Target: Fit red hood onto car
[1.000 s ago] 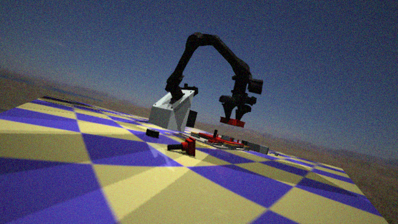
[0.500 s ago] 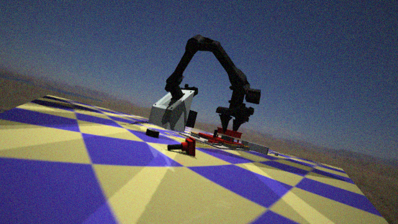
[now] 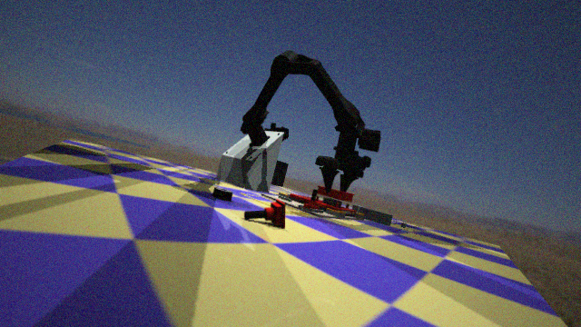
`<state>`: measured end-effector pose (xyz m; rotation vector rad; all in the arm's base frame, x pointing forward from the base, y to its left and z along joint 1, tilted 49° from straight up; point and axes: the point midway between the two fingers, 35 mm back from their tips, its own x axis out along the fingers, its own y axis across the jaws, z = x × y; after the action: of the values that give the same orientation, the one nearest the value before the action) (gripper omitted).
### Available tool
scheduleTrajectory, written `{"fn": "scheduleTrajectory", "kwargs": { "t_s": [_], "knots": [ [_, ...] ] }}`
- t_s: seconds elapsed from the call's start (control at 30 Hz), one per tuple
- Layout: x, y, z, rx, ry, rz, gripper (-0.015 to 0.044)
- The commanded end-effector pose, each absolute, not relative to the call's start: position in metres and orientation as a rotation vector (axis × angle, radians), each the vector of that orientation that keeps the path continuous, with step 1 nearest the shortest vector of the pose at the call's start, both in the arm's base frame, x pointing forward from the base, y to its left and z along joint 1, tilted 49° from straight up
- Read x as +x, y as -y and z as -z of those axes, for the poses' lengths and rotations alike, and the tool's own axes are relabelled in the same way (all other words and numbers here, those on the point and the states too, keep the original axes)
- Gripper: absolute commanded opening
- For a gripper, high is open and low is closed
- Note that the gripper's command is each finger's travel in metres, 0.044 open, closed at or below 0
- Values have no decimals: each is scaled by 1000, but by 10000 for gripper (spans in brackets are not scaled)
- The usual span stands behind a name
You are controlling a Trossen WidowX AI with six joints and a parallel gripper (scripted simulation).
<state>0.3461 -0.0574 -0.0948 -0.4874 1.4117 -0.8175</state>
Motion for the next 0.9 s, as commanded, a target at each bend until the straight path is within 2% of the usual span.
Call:
{"fn": "scheduleTrajectory", "kwargs": {
  "t_s": [0.0, 0.87],
  "knots": [
    [346, 58, 95, -493, -1412, 817, 0],
    [346, 62, 98, -493, -1412, 817, 0]
  ]
}}
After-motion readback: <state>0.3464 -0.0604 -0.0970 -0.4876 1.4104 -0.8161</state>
